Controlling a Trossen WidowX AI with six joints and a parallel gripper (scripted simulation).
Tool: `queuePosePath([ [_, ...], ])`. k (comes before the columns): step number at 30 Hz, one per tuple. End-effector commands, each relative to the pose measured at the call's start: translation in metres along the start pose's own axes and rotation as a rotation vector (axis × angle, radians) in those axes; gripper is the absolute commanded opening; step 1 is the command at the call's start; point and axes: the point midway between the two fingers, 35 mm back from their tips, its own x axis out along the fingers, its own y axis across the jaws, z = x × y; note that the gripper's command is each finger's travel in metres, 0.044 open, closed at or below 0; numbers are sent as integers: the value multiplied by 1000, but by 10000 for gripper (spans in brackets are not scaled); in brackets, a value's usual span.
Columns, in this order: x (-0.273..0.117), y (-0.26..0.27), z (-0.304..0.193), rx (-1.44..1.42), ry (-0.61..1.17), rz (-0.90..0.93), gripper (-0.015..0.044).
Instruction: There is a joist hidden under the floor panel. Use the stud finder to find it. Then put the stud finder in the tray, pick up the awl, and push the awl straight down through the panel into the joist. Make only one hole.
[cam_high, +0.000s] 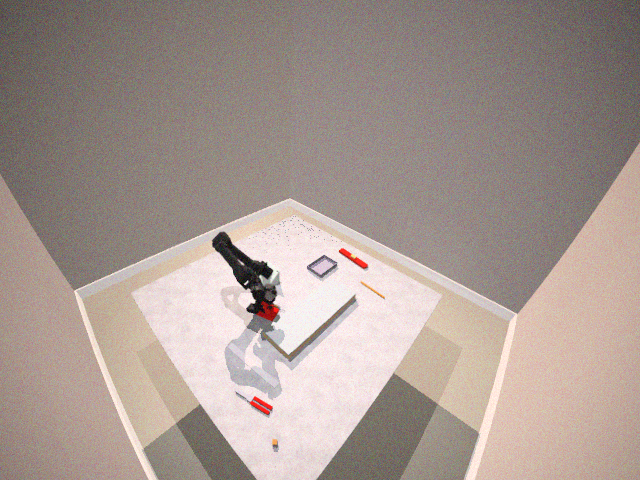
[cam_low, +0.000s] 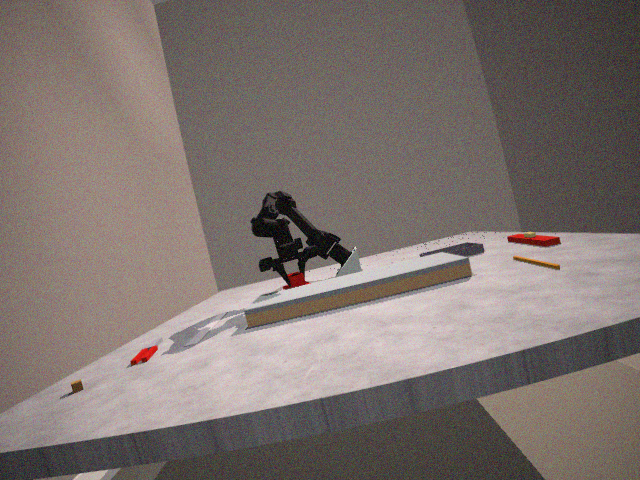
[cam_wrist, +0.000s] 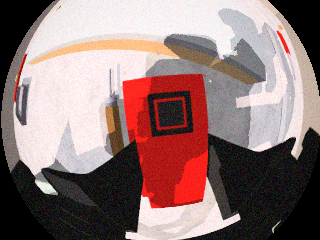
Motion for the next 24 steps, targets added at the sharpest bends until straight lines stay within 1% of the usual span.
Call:
queuePosePath([
  [1, -15, -4, 9, 7, -9, -5, 0],
  [18, -86, -2, 24, 4, -8, -11, 0],
  [24, -90, -6, 31, 17, -9, -17, 0],
])
